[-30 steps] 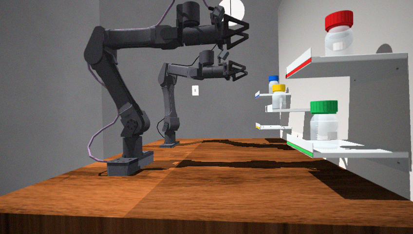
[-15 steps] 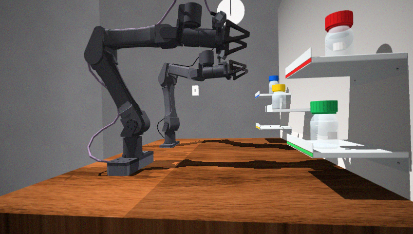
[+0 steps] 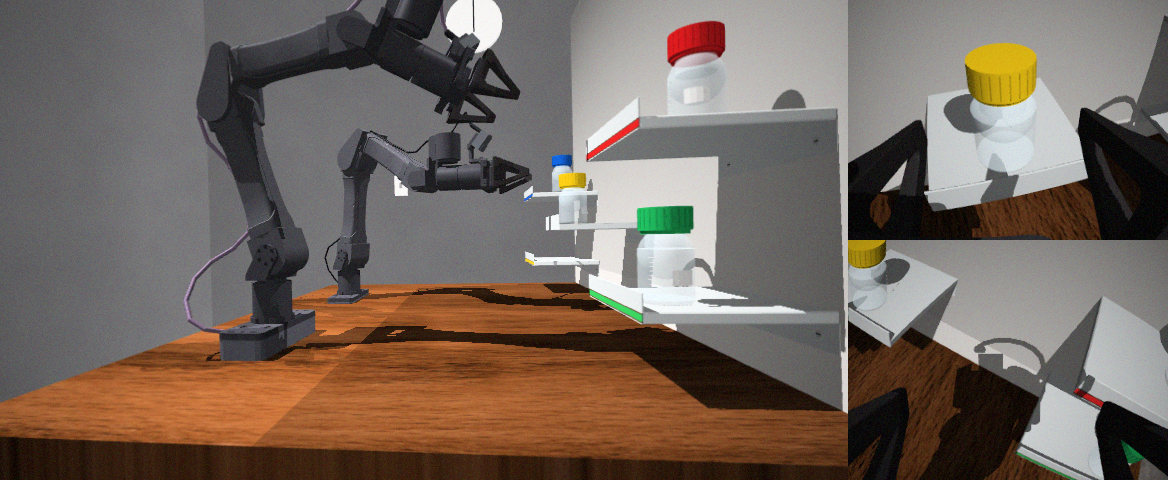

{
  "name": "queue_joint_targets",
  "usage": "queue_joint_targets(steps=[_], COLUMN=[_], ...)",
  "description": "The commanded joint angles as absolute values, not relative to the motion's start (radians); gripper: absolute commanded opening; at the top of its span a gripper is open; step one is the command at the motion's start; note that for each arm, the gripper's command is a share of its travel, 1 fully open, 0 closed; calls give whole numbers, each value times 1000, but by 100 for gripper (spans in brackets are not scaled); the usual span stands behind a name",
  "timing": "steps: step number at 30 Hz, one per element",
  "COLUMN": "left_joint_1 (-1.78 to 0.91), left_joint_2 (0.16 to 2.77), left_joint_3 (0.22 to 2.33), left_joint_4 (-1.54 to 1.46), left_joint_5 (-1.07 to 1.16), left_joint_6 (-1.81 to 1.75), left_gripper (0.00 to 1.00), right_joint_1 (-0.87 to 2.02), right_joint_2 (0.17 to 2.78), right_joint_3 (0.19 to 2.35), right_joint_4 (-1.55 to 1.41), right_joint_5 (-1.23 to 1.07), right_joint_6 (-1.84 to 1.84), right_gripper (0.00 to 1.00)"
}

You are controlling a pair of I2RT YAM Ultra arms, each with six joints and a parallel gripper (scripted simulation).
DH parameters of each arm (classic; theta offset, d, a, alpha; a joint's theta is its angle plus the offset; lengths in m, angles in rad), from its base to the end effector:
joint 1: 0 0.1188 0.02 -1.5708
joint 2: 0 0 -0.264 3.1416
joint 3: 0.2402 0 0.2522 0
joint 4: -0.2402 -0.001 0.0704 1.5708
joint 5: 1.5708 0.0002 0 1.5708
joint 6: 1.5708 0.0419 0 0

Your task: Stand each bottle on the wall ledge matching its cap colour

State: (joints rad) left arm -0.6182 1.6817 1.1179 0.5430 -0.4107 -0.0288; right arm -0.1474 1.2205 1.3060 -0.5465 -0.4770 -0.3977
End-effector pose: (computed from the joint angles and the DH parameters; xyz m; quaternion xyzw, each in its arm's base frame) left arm 0.3339 -0.2157 0.2985 0.0666 0.7107 -0.0796 0.6958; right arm 0.2647 -0.0189 0.3994 -0.2266 0.8039 0.0556 0.5471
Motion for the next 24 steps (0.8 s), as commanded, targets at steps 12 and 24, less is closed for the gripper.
queue_joint_targets(steps=[12, 24], left_joint_1=[-575, -565], left_joint_2=[1845, 1912], left_joint_3=[1145, 1163], left_joint_4=[752, 780], left_joint_5=[-349, -342], left_joint_6=[3, 0], left_gripper=[81, 81], right_joint_1=[-279, -372], right_joint_2=[1374, 1517], right_joint_3=[1587, 1801], right_joint_4=[-1083, -1382], right_joint_5=[-953, -1188], right_joint_6=[-740, -945], right_gripper=[88, 88])
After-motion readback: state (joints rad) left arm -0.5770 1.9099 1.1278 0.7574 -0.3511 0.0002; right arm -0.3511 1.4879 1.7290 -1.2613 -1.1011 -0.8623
